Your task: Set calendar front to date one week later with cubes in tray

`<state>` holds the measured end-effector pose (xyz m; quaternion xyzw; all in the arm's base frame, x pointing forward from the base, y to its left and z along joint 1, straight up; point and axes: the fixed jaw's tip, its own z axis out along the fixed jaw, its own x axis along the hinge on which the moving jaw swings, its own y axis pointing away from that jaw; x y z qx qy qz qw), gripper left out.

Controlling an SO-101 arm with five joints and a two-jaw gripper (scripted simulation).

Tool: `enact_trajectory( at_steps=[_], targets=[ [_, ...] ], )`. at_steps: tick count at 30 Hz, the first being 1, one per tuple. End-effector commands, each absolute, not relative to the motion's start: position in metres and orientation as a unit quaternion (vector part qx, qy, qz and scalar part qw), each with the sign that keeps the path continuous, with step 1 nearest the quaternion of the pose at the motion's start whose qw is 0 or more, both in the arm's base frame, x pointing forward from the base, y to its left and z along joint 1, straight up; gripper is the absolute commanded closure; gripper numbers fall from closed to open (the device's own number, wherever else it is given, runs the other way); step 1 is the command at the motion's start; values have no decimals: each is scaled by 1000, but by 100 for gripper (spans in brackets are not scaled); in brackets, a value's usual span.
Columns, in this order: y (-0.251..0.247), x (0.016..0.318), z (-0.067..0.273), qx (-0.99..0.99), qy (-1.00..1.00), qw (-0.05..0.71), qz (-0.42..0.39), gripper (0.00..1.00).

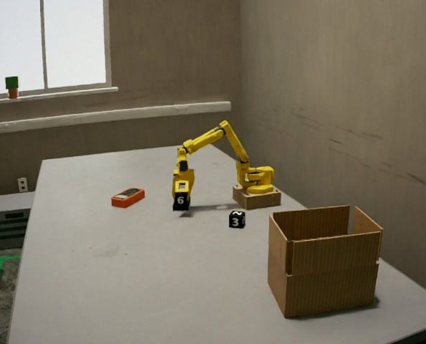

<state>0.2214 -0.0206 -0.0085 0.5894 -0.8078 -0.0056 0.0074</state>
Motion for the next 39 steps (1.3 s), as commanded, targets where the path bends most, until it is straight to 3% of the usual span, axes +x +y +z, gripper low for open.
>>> enact_trajectory(
  at_steps=[1, 39],
  targets=[
    [-23, 224, -4, 585, -811, 2, -1, 100],
    [-22, 225, 2, 585, -811, 2, -1, 100]
  ],
)
